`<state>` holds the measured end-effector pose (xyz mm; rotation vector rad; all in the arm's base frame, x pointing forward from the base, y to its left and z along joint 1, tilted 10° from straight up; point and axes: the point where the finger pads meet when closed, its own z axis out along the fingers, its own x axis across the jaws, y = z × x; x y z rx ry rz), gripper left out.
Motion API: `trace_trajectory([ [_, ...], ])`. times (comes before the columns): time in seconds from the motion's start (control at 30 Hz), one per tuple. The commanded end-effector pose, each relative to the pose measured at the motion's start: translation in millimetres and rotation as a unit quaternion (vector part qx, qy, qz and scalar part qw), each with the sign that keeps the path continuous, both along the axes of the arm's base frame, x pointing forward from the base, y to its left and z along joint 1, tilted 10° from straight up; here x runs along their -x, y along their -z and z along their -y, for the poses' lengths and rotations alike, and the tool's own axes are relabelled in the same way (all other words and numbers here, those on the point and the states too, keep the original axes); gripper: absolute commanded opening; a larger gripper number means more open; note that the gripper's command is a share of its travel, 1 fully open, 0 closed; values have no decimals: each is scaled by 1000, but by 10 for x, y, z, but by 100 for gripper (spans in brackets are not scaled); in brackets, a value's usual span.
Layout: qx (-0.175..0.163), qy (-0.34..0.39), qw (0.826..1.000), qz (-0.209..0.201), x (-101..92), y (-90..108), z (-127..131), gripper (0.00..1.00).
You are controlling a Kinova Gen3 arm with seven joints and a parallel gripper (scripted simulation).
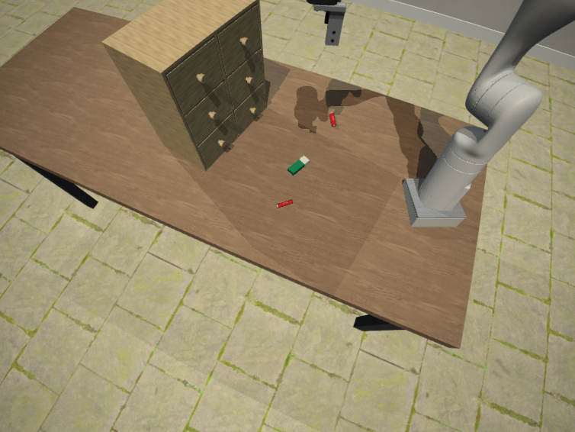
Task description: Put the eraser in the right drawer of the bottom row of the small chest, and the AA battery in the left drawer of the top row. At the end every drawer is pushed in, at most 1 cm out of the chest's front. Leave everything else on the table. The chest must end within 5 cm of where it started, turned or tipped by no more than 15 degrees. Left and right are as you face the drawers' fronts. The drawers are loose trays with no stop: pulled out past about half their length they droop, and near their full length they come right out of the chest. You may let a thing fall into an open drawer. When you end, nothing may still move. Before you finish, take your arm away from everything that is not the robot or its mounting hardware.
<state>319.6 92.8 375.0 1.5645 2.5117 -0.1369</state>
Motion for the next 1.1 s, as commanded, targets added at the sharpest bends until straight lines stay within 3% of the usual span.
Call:
trace_trajectory([
  [0.0, 6, -27, 1000, -5, -30, 42, -37, 100],
  [0.2, 20, -120, 992, -19, -122, 142, -131, 100],
  [0.4, 35, -225, 973, -36, -228, 265, -247, 100],
  [0.5, 38, -244, 968, -40, -247, 287, -269, 100],
  [0.73, 56, -377, 923, -63, -382, 463, -440, 100],
  [0.97, 71, -508, 854, -88, -513, 665, -640, 100],
  [1.03, 71, -508, 854, -88, -513, 665, -640, 100],
  [1.07, 73, -527, 842, -91, -531, 695, -671, 100],
])
